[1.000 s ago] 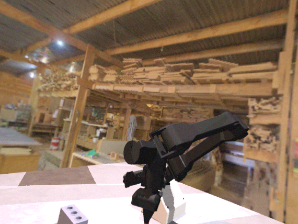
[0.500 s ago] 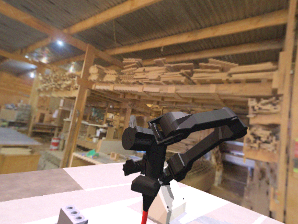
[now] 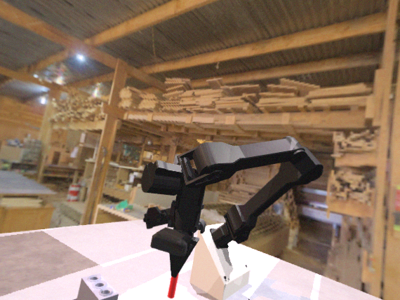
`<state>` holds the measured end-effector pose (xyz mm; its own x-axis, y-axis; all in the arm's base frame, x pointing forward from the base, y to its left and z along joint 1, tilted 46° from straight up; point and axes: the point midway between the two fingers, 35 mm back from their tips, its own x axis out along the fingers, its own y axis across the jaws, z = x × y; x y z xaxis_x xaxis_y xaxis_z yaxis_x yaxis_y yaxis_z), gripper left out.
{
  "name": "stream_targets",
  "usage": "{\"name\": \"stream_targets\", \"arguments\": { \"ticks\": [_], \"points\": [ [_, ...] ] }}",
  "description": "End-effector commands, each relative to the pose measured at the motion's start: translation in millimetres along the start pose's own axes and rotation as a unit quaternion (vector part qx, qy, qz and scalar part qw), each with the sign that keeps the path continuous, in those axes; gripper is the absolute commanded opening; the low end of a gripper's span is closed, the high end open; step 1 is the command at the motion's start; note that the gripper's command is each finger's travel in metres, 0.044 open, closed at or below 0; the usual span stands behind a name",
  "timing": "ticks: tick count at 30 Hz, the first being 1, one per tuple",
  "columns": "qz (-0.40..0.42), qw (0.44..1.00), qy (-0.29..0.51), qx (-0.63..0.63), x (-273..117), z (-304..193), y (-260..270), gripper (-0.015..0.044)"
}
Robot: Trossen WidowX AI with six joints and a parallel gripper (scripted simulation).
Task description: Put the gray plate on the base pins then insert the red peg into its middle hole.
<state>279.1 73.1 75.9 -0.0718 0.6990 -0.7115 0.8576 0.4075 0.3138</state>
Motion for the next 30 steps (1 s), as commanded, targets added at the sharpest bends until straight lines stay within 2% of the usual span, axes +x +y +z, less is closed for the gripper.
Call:
{"name": "stream_targets", "arguments": {
  "ticks": [1, 30],
  "points": [
    [-0.003, 1.000, 0.000, 0.001, 0, 13, 2, 0.0000],
    [-0.001, 1.000, 0.001, -0.003, 0, 106, 8, 0.0000]
  ]
}}
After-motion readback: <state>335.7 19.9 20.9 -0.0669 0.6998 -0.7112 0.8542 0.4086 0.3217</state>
